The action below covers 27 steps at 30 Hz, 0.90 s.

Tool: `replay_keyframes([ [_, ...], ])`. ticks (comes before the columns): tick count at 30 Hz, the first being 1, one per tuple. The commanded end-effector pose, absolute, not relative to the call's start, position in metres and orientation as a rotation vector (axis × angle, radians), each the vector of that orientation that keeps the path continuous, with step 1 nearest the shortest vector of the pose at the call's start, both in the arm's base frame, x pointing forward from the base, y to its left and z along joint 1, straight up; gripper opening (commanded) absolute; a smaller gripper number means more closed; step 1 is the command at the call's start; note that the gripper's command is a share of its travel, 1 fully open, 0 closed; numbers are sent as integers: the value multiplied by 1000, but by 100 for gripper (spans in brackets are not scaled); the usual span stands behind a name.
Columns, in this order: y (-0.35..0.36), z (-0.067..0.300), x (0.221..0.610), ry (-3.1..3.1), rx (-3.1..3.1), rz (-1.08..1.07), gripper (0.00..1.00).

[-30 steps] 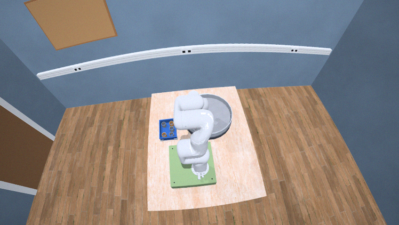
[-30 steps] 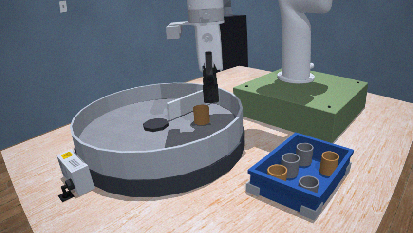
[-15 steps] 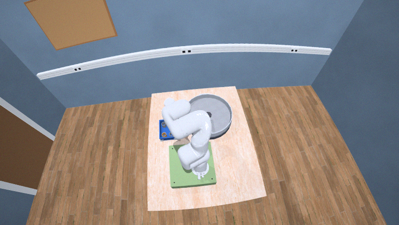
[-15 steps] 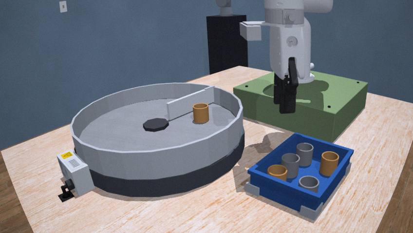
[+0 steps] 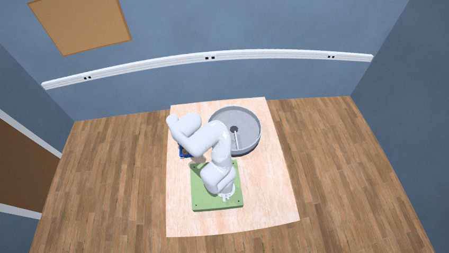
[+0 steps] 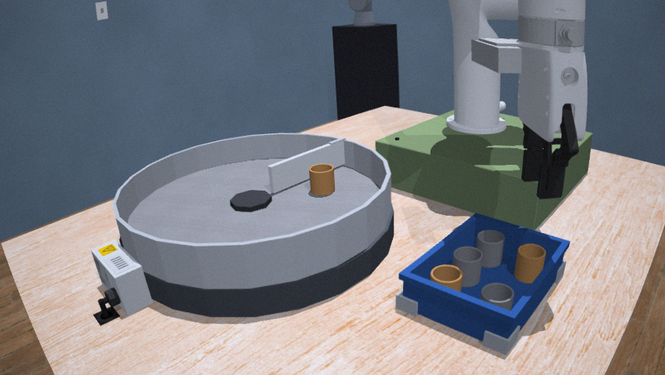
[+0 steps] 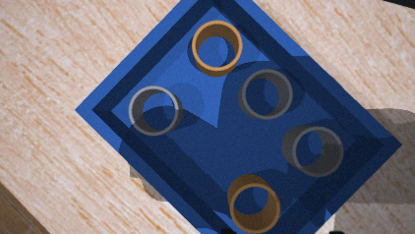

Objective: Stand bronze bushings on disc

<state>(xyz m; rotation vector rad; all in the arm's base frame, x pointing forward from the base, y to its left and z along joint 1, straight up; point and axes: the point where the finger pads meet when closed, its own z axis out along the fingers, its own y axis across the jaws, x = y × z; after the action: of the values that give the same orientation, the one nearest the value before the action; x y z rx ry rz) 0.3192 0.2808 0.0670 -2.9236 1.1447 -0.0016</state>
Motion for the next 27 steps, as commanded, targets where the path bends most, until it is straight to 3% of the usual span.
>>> replay_keyframes([
  [1,299,68,319,1145,-2922,-3,48],
  [27,322,68,318,1145,-2922,-2,48],
])
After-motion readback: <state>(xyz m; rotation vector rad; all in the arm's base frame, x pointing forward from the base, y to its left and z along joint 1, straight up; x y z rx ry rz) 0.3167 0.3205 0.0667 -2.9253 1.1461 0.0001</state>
